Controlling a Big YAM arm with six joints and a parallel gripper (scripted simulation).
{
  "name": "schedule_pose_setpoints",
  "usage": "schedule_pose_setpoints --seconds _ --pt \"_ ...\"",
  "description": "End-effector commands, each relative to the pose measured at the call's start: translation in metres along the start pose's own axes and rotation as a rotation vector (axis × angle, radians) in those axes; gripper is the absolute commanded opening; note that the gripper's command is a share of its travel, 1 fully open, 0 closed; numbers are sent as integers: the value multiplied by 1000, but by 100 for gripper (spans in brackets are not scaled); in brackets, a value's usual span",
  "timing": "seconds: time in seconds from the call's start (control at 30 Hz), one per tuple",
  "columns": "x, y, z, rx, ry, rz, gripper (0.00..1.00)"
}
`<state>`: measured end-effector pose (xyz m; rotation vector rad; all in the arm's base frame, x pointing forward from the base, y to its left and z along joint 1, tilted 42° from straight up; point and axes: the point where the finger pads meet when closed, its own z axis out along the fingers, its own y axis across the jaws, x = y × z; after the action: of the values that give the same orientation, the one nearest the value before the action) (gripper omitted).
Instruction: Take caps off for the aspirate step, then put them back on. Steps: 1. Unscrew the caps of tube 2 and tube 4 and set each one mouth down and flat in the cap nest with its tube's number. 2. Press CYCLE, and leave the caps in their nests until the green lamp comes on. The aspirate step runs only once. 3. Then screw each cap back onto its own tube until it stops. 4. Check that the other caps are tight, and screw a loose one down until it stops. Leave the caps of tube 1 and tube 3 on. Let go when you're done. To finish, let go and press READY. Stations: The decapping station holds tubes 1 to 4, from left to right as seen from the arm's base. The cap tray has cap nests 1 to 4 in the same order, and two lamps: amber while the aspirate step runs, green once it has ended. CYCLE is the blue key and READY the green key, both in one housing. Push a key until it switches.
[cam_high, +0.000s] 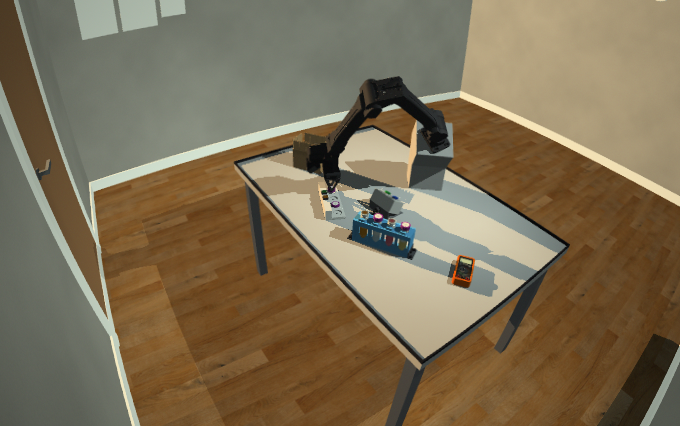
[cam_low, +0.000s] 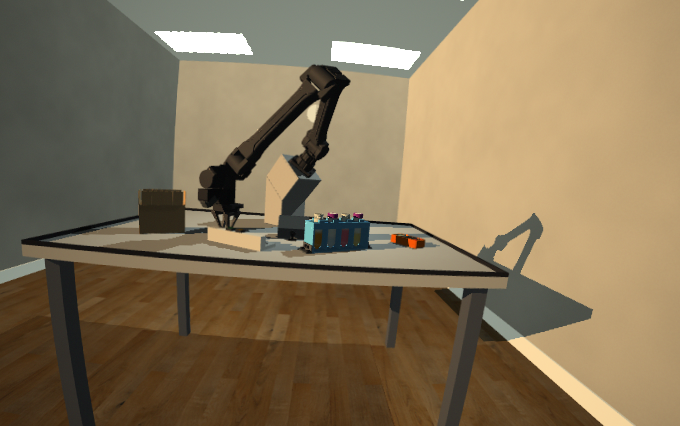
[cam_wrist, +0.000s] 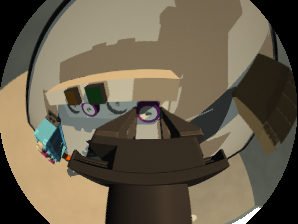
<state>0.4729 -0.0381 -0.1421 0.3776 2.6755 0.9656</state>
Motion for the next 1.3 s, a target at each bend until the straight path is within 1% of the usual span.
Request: schedule_pose_setpoints --seconds 0.0,0.03,0.3,0.63,0.73,0.83,1.27 --pt "-5 1 5 1 -9 -6 0" --pt "-3 2 9 1 -1 -7 0" --pt "-5 -1 11 2 -8 -4 0" --pt "-5 2 17 0 -4 -10 0" --pt "-5 -2 14 2 -9 1 0" --pt "-5 -1 13 2 -11 -3 0" --pt "0 2 18 1 0 -5 0"
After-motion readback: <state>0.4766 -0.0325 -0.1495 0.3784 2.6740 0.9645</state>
